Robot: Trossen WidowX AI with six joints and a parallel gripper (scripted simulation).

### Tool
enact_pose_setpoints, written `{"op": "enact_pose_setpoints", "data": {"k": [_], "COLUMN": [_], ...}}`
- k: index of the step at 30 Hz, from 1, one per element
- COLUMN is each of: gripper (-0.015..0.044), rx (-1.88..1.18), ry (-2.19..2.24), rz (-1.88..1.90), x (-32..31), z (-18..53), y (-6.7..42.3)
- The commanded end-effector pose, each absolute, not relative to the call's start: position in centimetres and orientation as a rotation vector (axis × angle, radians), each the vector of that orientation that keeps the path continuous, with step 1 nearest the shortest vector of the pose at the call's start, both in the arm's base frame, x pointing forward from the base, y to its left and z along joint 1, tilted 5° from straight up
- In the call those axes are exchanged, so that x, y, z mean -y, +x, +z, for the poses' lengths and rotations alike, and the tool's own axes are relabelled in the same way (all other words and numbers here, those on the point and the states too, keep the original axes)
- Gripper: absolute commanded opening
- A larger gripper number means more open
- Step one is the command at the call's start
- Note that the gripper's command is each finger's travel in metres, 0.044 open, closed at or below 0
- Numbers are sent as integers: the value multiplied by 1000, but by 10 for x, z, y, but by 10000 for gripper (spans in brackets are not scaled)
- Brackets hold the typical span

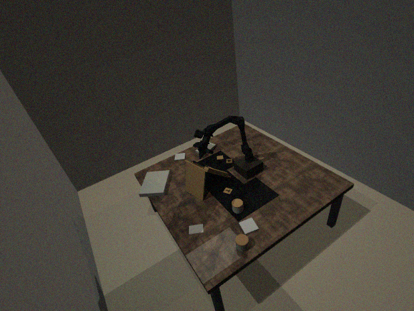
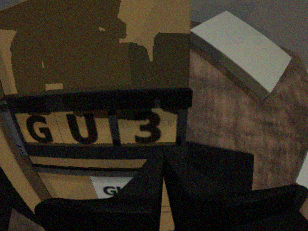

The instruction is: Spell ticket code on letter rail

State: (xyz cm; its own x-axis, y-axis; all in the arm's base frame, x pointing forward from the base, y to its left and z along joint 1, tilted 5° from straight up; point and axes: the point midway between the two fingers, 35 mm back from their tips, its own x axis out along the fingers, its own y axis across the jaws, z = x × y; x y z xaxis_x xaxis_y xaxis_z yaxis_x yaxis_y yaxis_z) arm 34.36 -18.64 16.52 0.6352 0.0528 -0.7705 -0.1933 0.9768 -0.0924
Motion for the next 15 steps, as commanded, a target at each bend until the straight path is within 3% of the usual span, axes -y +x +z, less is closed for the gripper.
{"op": "enact_pose_setpoints", "data": {"k": [1, 15], "gripper": [0, 0], "rx": [-1002, -1452], "ry": [-169, -246], "rz": [128, 90], "x": [194, 203], "z": [168, 174], "y": [357, 371]}}
